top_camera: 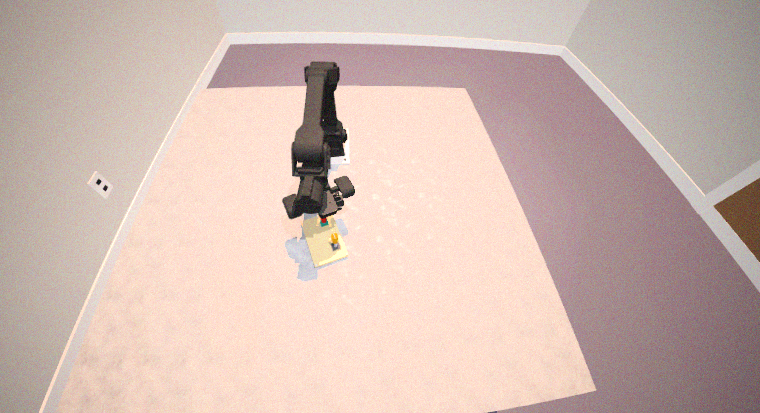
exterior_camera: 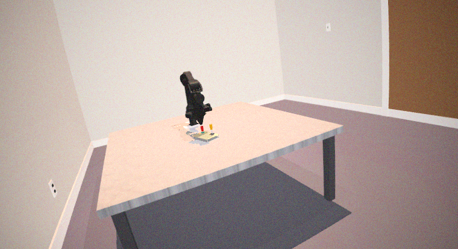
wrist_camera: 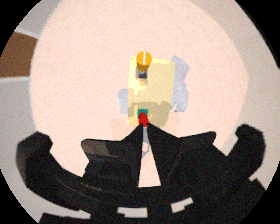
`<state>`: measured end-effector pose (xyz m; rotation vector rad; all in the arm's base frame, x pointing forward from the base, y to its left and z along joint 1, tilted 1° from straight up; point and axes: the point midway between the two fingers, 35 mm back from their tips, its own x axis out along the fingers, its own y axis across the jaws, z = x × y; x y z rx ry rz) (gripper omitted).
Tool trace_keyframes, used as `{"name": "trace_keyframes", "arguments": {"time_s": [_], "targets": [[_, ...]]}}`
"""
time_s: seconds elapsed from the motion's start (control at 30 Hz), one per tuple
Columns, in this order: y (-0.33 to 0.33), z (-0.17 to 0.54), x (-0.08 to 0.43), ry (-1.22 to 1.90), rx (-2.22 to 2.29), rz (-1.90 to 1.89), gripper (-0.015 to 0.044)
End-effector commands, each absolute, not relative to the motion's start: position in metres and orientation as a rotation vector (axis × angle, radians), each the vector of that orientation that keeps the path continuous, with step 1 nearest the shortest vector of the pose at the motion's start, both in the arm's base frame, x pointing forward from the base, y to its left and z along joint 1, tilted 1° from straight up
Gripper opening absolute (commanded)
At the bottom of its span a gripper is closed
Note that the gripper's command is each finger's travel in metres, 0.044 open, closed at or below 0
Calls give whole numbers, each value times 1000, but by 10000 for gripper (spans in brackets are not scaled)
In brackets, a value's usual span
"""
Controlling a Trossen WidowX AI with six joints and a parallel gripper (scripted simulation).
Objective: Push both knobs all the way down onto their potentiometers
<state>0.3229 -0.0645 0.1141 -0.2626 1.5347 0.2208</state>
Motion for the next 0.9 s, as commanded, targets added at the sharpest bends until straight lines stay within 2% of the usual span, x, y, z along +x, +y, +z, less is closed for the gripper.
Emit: {"name": "trace_keyframes", "arguments": {"time_s": [0.0, 0.13, 0.4, 0.87], "targets": [[-64, 113, 323, 1536, -262, 221, 105], [-64, 113, 323, 1536, -262, 221, 210], [-81, 124, 345, 1436, -193, 109, 0], [-75, 132, 356, 1437, 201, -230, 0]]}}
